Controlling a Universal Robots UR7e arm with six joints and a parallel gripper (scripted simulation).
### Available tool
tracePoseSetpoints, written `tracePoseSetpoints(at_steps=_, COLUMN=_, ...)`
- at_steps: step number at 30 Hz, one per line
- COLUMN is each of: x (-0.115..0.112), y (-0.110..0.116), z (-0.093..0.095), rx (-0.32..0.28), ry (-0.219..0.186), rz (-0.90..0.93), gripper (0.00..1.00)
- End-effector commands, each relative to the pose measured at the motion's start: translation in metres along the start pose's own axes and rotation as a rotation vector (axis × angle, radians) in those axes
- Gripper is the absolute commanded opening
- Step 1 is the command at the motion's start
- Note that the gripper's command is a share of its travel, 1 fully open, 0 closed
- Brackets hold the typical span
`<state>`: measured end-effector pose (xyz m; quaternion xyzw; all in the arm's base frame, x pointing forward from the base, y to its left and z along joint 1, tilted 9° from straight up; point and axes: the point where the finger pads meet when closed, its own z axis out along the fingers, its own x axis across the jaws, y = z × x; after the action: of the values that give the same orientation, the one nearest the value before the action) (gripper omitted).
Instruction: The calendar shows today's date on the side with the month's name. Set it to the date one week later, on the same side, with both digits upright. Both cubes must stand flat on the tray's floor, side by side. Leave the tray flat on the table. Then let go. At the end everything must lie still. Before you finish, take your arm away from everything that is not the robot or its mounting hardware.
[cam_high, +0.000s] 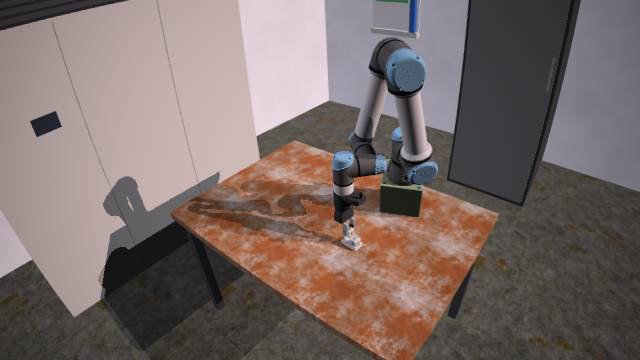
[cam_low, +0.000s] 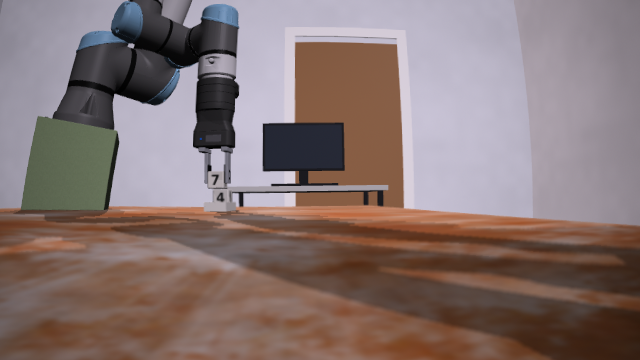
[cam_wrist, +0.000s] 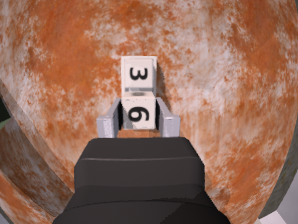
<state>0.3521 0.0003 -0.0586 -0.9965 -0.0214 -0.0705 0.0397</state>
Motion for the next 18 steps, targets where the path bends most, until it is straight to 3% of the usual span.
tracePoseSetpoints(at_steps=1, x=0.0, y=0.0, z=0.003, rx=0.0, ry=0.001, rz=0.0, gripper=0.6)
tracePoseSetpoints(at_steps=18, x=0.0, y=0.0, z=0.017, rx=0.0, ry=0.001, rz=0.0, gripper=0.6)
